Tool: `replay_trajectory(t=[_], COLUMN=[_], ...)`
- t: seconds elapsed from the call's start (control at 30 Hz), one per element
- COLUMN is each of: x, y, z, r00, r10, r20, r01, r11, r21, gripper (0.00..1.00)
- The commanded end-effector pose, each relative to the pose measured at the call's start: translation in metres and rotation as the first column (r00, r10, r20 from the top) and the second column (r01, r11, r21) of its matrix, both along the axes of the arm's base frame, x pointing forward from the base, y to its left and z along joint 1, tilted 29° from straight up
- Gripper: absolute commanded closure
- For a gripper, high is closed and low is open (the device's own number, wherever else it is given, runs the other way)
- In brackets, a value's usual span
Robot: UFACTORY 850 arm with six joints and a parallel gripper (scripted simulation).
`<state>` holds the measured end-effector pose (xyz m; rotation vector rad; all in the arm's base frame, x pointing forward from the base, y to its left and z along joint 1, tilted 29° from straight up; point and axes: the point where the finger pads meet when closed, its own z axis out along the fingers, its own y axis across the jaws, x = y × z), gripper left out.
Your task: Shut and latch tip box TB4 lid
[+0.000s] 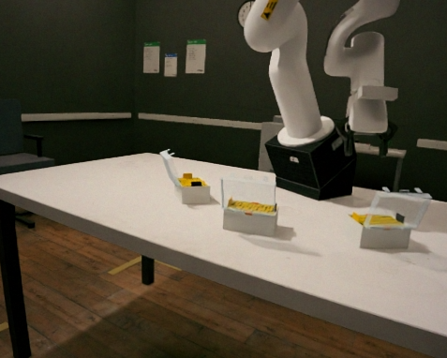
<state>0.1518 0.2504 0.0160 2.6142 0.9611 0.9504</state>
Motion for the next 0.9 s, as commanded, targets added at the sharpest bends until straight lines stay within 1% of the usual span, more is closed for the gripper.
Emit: replay_trajectory(t=[0.0, 0.1, 0.23, 0.3, 0.4, 0.47, 0.8, 0.87], x=[0.0, 0.0, 0.0, 0.0, 0.0, 0.0, 0.023, 0.023], y=[0.001, 0.001, 0.001, 0.001, 0.001, 0.001, -0.006, -0.006], z=[0.0, 0.0, 0.0, 0.0, 0.0, 0.0, -0.044, -0.044], r00=[0.991, 0.975, 0.942, 0.942, 0.909, 0.908, 0.908, 0.908], r10=[-0.132, -0.22, -0.333, -0.333, -0.415, -0.417, -0.417, -0.417], r20=[0.025, 0.03, 0.03, 0.03, 0.025, 0.025, 0.025, 0.025], r01=[0.13, 0.215, 0.323, 0.323, 0.399, 0.401, 0.401, 0.401], r11=[0.989, 0.97, 0.929, 0.929, 0.888, 0.887, 0.887, 0.887], r21=[0.067, 0.115, 0.18, 0.18, 0.227, 0.228, 0.228, 0.228], gripper=[0.0, 0.0, 0.0, 0.0, 0.0, 0.0, 0.0, 0.0])
